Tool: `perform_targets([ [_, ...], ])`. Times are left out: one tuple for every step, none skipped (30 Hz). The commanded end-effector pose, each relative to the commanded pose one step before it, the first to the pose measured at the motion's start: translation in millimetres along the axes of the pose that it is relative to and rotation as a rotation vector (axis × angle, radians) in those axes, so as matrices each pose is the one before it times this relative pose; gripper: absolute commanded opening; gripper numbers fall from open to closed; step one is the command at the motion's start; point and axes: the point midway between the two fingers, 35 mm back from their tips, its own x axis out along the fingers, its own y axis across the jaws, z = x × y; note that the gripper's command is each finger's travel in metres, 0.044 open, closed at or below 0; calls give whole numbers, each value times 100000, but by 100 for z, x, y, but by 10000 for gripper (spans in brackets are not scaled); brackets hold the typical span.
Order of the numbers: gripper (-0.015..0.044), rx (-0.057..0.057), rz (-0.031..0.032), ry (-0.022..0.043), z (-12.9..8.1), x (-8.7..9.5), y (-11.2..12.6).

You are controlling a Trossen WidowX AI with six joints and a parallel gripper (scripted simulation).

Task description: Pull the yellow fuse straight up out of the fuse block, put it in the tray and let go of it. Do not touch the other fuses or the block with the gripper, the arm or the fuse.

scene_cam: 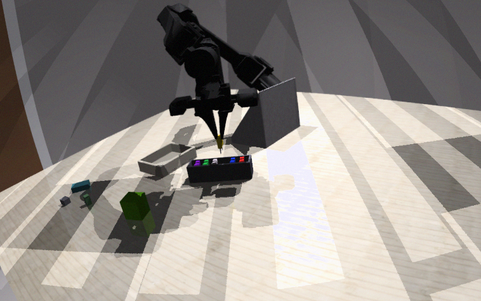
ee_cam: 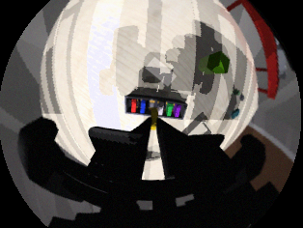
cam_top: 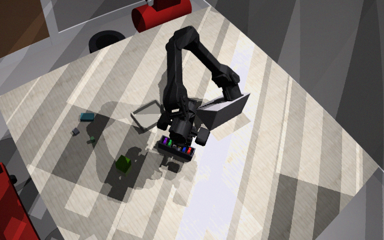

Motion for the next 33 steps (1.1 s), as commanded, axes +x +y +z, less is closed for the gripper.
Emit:
perform_targets([
  [0,934,953,-896,-115,-360,-1098],
  [0,-63,207,-157,-160,-39,-703],
  [0,-56,182,-147,-179,-36,-703],
  [0,-48,158,-136,-197,-33,-702],
  [0,-41,134,-125,-216,-29,-701],
  [0,-35,111,-113,-235,-26,-699],
  [0,-28,88,-100,-253,-23,-696],
  [0,-22,66,-86,-272,-21,-693],
  [0,-16,44,-71,-290,-18,-689],
  [0,-11,22,-56,-309,-15,-686],
  [0,-5,1,-41,-327,-13,-681],
  [0,0,-19,-24,-345,-11,-675],
  [0,4,-39,-7,-363,-8,-670],
  [0,9,-58,11,-381,-6,-663],
  [0,13,-77,29,-399,-4,-656],
  [0,17,-95,48,-417,-2,-649],
  [0,20,-112,68,-434,-1,-641],
  [0,23,-129,88,-451,1,-632],
  [0,26,-145,109,-468,3,-623],
  [0,29,-160,130,-485,4,-613],
  [0,31,-175,151,-501,5,-603],
  [0,34,-189,174,-517,6,-592],
  [0,35,-202,196,-533,7,-581],
  [0,37,-215,219,-549,8,-570],
  [0,38,-227,243,-564,9,-557],
  [0,32,-194,216,-473,8,-447],
  [0,19,-120,138,-288,5,-264],
  [0,6,-40,47,-97,2,-87],
  [0,0,0,0,0,0,0],
  [0,0,0,0,0,0,0],
  [0,0,0,0,0,0,0],
  [0,0,0,0,0,0,0],
  [0,0,0,0,0,0,0],
])
